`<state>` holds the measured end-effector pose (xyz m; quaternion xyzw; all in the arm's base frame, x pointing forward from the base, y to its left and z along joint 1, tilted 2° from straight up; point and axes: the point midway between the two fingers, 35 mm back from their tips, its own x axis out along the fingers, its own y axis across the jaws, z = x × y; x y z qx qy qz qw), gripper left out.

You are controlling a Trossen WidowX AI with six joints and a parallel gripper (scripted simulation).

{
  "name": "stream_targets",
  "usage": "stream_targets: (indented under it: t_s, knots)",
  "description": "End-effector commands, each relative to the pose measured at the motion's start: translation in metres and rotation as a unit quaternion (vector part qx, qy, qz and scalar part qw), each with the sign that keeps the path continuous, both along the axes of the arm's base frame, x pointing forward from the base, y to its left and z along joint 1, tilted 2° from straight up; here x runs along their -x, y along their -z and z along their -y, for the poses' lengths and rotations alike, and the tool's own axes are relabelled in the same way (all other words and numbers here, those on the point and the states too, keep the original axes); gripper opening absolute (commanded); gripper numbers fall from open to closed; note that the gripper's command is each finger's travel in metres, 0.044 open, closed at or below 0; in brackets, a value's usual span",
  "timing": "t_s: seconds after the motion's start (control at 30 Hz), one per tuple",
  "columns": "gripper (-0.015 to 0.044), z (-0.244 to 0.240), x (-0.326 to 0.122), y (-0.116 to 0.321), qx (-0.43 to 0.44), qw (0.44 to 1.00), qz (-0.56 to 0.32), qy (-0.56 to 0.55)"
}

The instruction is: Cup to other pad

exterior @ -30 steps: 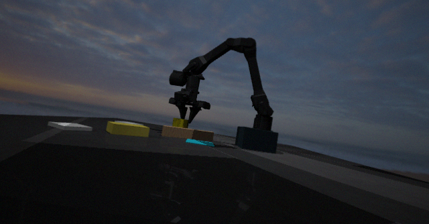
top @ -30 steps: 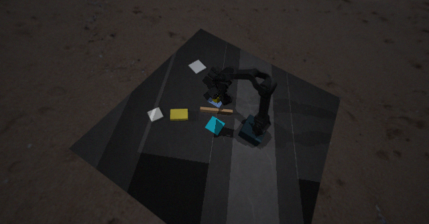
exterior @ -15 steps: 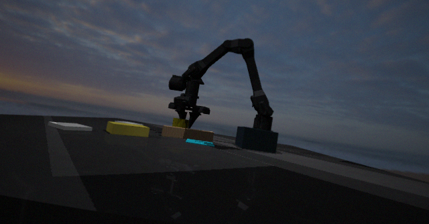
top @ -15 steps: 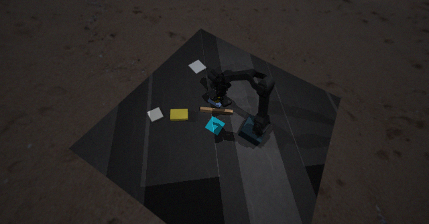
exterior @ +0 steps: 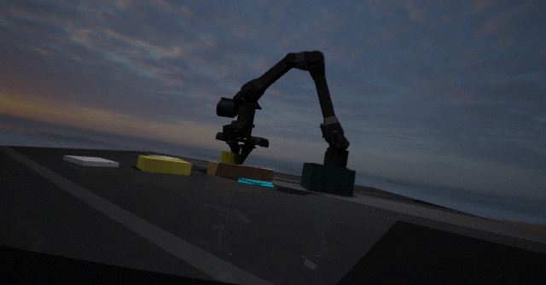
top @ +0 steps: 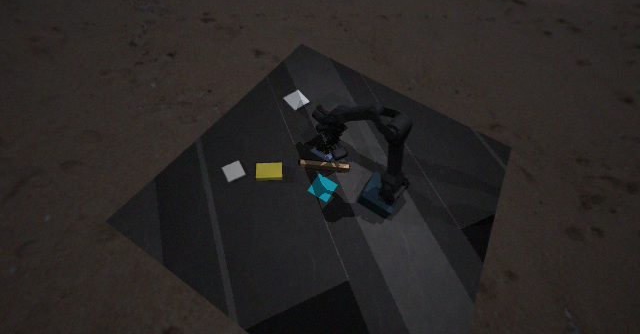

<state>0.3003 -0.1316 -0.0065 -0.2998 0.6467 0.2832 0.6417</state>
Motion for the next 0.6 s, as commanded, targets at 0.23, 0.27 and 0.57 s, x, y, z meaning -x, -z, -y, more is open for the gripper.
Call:
stream_targets:
  t_s: [0.23, 0.27, 0.57]
  knots:
    - [0.0027, 0.000, 0.000, 0.000, 0.000, 1.000, 0.001, 0.000]
    - [0.0020, 0.000, 0.000, 0.000, 0.000, 1.000, 0.001, 0.000]
    - [0.0000, 0.000, -0.001, -0.019, 0.001, 1.000, 0.000, -0.001]
